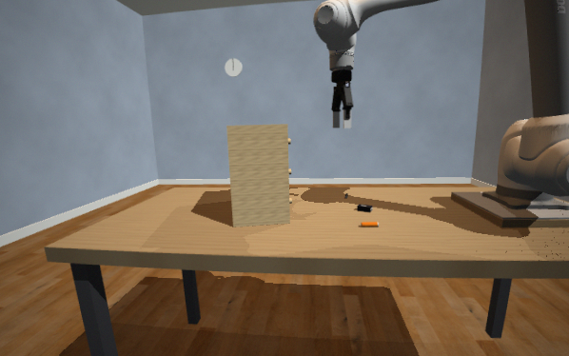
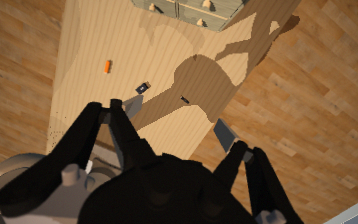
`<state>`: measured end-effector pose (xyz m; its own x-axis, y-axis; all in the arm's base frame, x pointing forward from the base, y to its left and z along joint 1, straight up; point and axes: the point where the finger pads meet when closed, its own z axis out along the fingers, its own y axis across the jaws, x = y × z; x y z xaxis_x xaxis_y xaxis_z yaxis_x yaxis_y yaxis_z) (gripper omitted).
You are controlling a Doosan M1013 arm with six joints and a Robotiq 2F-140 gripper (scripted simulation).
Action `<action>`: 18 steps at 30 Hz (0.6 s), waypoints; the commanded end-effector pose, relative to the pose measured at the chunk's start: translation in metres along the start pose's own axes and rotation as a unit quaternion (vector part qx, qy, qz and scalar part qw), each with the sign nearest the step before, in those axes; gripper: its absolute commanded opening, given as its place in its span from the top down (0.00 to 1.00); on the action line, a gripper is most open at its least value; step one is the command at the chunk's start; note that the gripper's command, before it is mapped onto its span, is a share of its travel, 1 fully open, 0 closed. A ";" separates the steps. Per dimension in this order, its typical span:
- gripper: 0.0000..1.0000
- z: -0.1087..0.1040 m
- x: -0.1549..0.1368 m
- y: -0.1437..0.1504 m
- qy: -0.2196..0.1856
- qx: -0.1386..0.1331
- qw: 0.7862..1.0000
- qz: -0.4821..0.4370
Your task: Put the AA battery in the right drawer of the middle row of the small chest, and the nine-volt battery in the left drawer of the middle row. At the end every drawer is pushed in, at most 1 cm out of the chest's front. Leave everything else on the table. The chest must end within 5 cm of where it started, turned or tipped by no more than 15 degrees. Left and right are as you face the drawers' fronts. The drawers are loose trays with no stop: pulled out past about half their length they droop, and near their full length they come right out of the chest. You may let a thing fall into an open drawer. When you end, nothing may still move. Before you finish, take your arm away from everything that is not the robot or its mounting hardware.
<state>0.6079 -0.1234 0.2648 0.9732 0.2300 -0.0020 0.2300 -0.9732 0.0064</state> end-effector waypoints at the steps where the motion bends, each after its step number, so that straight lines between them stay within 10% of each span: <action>1: 0.00 0.015 0.001 0.000 0.001 0.000 1.000 -0.017; 18: 0.00 0.027 0.014 0.000 0.076 0.001 0.997 -0.017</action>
<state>0.6175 -0.1215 0.2416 0.9614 0.2610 0.0869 0.2613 -0.9652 0.0082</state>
